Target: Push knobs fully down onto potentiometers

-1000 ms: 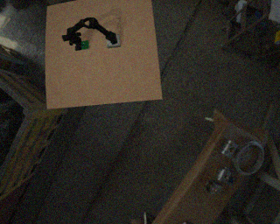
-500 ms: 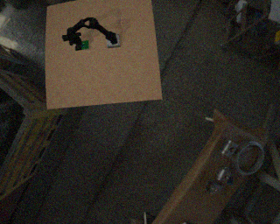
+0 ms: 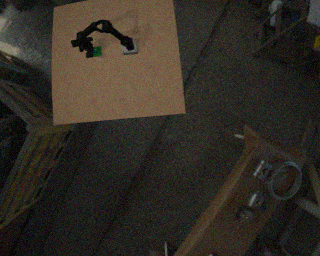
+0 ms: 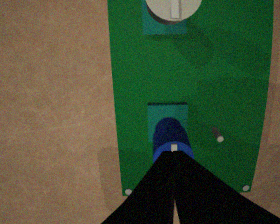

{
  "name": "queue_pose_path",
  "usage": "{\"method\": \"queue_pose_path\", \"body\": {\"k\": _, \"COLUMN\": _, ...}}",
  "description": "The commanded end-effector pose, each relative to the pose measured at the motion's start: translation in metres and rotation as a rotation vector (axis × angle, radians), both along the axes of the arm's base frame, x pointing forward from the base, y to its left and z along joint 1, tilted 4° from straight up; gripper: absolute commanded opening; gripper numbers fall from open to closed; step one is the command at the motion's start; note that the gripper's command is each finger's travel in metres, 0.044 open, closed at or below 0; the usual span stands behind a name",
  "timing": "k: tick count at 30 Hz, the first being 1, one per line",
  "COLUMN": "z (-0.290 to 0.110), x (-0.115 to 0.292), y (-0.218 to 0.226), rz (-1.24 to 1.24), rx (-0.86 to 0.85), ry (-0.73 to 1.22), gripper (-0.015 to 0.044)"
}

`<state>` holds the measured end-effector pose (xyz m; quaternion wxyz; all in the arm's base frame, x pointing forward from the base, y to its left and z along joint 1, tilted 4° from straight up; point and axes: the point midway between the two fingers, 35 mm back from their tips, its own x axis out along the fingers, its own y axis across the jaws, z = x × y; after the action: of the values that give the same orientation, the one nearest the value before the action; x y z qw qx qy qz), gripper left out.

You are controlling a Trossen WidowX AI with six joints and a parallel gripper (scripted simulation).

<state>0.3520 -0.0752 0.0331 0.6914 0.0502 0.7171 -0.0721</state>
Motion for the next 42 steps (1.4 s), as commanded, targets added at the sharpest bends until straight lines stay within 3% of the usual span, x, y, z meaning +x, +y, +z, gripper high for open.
{"method": "queue_pose_path", "body": {"k": 1, "z": -0.0067, "x": 0.0006, "y": -0.0011, "rz": -0.001, "rx": -0.003, "ry": 0.004, "gripper": 0.0000}}
{"method": "queue_pose_path", "body": {"k": 42, "z": -0.0127, "x": 0.0004, "y": -0.0013, "rz": -0.001, "rx": -0.003, "ry": 0.004, "gripper": 0.0000}}
